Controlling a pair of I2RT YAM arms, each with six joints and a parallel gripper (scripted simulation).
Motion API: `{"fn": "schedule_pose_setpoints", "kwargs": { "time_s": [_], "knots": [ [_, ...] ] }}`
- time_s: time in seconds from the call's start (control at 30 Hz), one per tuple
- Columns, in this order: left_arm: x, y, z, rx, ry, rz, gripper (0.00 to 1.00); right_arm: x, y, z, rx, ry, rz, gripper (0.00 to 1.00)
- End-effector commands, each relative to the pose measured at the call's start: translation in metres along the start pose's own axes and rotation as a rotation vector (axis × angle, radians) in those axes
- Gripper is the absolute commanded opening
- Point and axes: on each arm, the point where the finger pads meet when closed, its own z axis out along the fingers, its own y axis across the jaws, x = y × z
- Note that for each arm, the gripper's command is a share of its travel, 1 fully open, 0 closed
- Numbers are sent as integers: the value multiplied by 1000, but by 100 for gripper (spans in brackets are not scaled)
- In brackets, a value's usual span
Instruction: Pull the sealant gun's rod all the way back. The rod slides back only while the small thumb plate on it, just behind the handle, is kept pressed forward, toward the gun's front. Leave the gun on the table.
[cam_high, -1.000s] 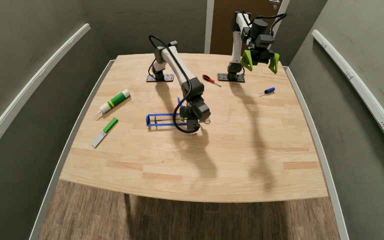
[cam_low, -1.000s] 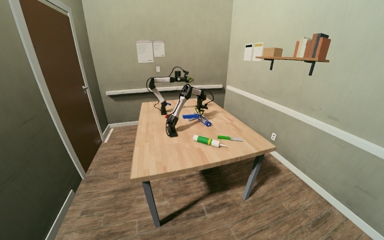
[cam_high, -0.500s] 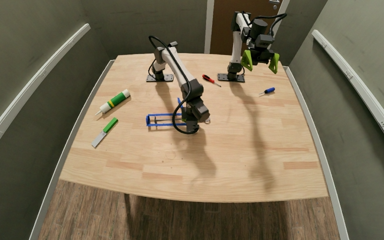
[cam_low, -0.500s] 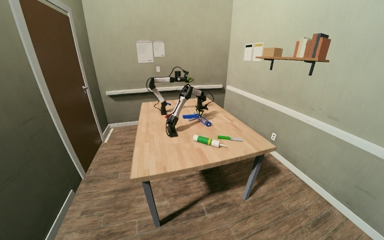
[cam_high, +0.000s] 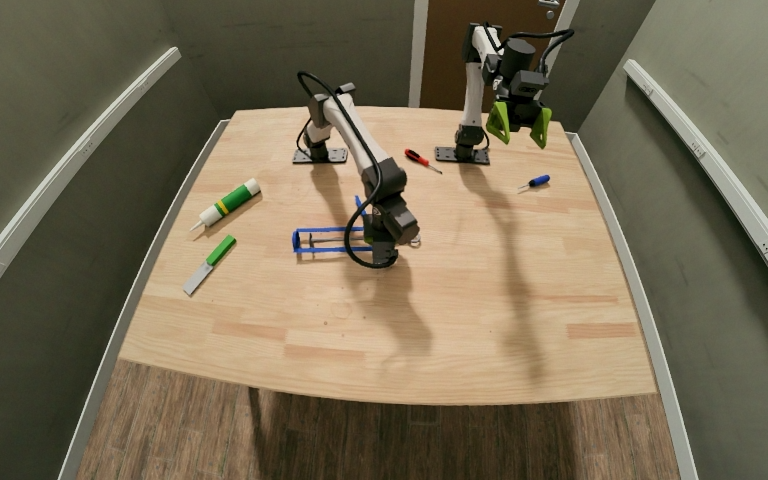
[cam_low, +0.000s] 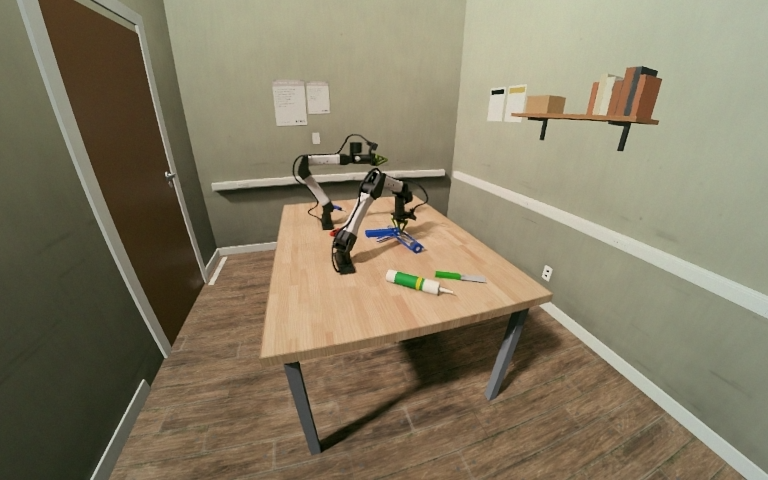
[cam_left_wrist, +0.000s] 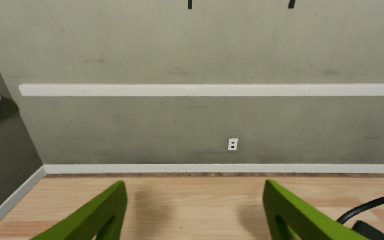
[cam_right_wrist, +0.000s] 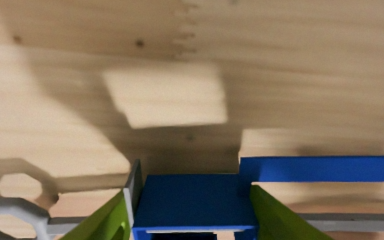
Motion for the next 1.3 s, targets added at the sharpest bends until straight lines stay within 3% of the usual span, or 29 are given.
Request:
{"fn": "schedule_pose_setpoints", "kwargs": {
  "time_s": [0.0, 0.1, 0.17, 0.43, 0.53, 0.63, 0.87, 1.0, 1.07, 1.27],
  "knots": [
    [7, -17, 1, 84, 61, -72, 62, 1, 0, 13, 15, 12, 11, 52],
    [45, -37, 4, 176, 227, -198, 62, 1, 0, 13, 15, 12, 11, 52],
    [65, -46, 6, 202, 315, -260, 62, -2, 2, -2, -2, -12, 5, 52],
    [133, -70, -4, 215, 656, -508, 62, -2, 2, -2, -2, -12, 5, 52],
    [141, -72, -7, 203, 699, -546, 62, -2, 2, -2, -2, -12, 5, 52],
    [172, -82, -16, 147, 868, -679, 62, -2, 2, -2, -2, -12, 5, 52],
    [216, -92, -29, -37, 1110, -901, 62, -2, 2, -2, -2, -12, 5, 52],
    [236, -100, -29, -174, 1215, -1053, 62, -2, 2, -2, -2, -12, 5, 52],
    [236, -100, -29, -174, 1215, -1053, 62, -2, 2, -2, -2, -12, 5, 52],
    [265, -120, -20, -387, 1333, -1303, 62, -2, 2, -2, -2, -12, 5, 52]
  ]
}}
